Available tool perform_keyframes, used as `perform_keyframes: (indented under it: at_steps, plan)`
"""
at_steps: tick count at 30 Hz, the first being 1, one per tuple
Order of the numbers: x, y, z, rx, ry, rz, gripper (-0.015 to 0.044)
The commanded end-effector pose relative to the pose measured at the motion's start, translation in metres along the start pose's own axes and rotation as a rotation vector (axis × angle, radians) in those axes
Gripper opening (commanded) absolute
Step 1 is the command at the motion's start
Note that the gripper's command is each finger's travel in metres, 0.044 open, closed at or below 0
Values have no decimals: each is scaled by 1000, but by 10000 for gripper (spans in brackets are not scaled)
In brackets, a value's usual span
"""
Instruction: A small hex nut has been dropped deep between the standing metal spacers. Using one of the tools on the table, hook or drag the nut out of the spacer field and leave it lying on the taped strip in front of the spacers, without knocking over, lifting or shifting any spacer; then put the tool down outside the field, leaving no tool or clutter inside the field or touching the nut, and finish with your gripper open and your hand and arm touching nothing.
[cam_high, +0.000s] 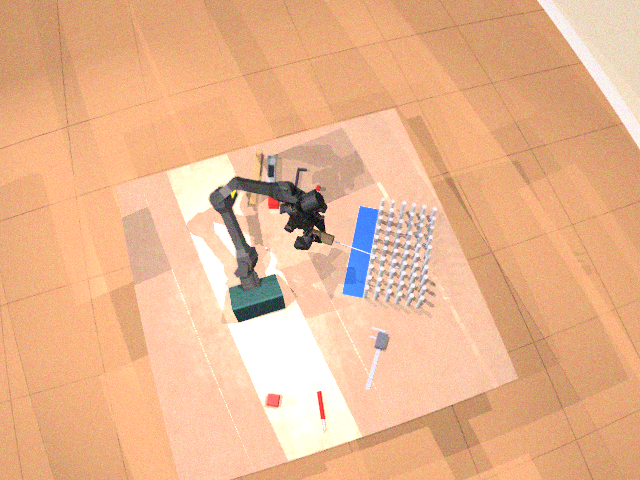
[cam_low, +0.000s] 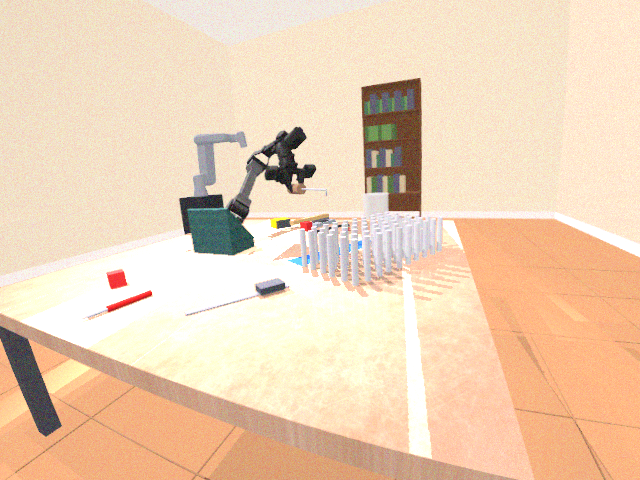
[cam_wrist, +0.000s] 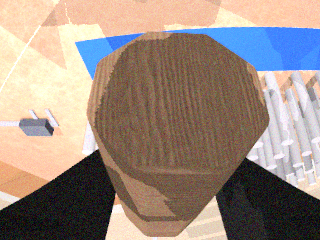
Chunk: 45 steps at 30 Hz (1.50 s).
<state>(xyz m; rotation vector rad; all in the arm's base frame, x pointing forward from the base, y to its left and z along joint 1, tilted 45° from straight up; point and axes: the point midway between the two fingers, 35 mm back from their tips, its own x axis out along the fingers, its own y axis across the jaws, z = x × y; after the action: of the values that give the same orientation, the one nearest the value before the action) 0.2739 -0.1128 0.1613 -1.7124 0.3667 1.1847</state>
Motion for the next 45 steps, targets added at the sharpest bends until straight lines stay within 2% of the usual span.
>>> perform_keyframes:
  at_steps: [1,7,14,45]
  plan:
    - [-7,-9,20,-62,3,-44,0]
    - [-12,-18,43,-130,-4,-91,0]
    - [-7,-18,46,-134,-5,-90,0]
    - [114,-23,130,-134,-3,-102,0]
